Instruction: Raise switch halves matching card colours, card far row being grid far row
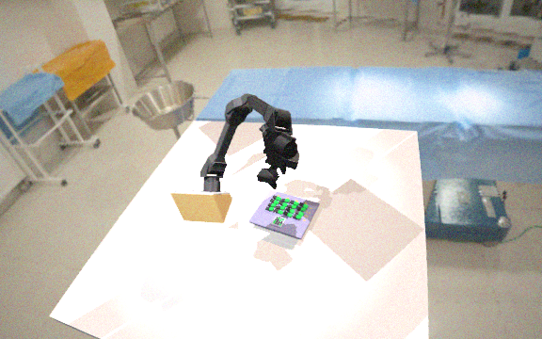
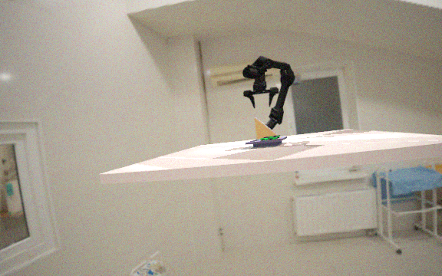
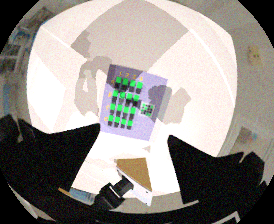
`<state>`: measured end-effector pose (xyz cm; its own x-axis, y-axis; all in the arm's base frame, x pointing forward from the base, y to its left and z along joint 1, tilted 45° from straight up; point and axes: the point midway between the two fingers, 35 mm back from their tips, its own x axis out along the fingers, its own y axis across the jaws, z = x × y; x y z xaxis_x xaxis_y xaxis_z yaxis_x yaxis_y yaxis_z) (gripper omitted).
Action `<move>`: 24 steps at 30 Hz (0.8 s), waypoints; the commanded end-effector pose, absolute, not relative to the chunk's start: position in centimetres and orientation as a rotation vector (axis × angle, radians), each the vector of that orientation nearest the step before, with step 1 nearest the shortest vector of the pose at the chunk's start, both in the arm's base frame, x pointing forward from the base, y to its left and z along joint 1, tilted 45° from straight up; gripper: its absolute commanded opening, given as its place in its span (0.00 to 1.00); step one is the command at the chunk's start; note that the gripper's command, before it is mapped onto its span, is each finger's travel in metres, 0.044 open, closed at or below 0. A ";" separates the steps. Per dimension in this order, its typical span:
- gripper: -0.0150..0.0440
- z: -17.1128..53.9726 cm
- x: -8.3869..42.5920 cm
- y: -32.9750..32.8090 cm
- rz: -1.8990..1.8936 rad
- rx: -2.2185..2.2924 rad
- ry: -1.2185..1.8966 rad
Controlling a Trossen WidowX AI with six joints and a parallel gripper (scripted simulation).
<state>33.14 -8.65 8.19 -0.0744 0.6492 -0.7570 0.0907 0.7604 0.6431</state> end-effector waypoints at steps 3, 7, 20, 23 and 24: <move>0.80 7.1 34.6 -6.1 0.505 0.627 1.607; 0.62 4.8 37.0 0.1 0.505 0.678 1.626; 0.25 2.7 37.4 3.7 0.503 0.700 1.625; 0.25 1.5 37.2 4.9 0.499 0.703 1.612; 0.25 1.5 37.2 4.9 0.499 0.703 1.612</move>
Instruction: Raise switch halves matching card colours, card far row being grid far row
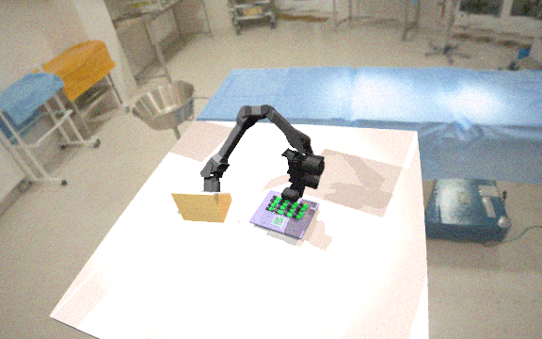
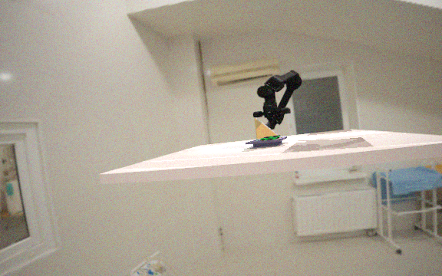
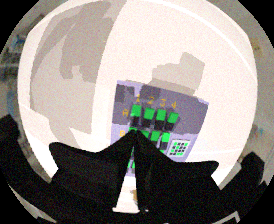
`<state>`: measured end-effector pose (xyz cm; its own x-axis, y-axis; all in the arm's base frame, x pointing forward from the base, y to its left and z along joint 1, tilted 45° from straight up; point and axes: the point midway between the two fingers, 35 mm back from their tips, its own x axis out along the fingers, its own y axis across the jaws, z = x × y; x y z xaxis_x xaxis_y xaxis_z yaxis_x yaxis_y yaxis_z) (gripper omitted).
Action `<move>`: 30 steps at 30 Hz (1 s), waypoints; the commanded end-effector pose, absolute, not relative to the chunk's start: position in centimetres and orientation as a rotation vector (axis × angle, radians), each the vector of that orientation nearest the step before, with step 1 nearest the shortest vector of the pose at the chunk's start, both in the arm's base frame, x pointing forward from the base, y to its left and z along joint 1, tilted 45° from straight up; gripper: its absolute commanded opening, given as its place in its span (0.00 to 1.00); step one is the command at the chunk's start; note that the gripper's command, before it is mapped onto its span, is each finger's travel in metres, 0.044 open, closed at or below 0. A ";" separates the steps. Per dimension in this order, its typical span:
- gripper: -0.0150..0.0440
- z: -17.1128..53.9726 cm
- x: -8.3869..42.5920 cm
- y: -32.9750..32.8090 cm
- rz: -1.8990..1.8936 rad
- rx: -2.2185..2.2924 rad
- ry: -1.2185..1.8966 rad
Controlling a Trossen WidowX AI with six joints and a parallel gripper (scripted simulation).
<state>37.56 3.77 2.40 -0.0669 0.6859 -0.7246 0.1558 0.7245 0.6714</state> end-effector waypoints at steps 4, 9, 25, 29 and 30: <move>0.25 1.4 37.1 5.0 0.499 0.703 1.612; 0.25 0.8 37.0 5.6 0.500 0.703 1.612; 0.25 -0.2 36.9 6.6 0.500 0.704 1.612; 0.25 -0.2 36.9 6.6 0.500 0.704 1.612; 0.25 -0.2 36.9 6.6 0.500 0.704 1.612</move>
